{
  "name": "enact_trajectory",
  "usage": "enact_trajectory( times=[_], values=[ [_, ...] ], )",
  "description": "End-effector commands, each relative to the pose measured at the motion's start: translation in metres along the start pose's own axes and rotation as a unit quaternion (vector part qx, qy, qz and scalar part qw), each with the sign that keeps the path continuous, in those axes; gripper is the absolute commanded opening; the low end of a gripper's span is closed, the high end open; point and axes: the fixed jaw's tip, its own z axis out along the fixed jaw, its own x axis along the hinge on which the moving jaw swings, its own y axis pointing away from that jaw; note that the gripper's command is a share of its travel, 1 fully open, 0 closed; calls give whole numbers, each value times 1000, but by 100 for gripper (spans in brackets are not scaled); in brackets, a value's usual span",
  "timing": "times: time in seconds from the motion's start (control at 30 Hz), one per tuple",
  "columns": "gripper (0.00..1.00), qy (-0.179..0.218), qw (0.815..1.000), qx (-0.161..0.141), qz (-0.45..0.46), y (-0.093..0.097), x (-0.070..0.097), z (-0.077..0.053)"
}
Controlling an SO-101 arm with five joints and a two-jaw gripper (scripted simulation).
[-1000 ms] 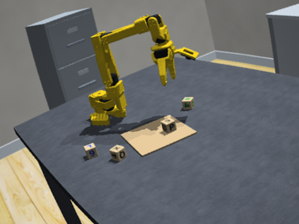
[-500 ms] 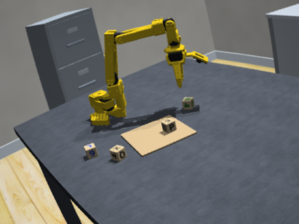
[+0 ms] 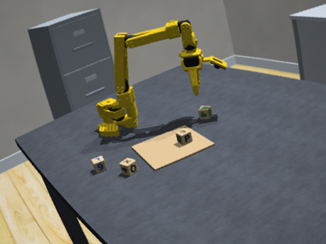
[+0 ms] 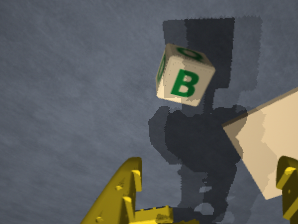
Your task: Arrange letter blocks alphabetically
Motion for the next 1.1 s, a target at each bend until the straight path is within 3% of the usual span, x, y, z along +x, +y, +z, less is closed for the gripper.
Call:
enact_trajectory(
  times=[0.0, 0.27, 0.53, 0.6, 0.83, 1.07],
  values=[
    [32, -48, 999, -4, 0, 2, -8, -16],
    [32, -49, 998, -4, 27, -10, -9, -16],
    [32, -53, 987, -1, 154, -66, -5, -18],
    [32, -53, 987, -1, 154, -66, -5, -18],
    [32, -55, 962, 3, 268, -115, 11, -18],
    [32, -56, 951, 4, 304, -130, 18, -19]
  ],
)
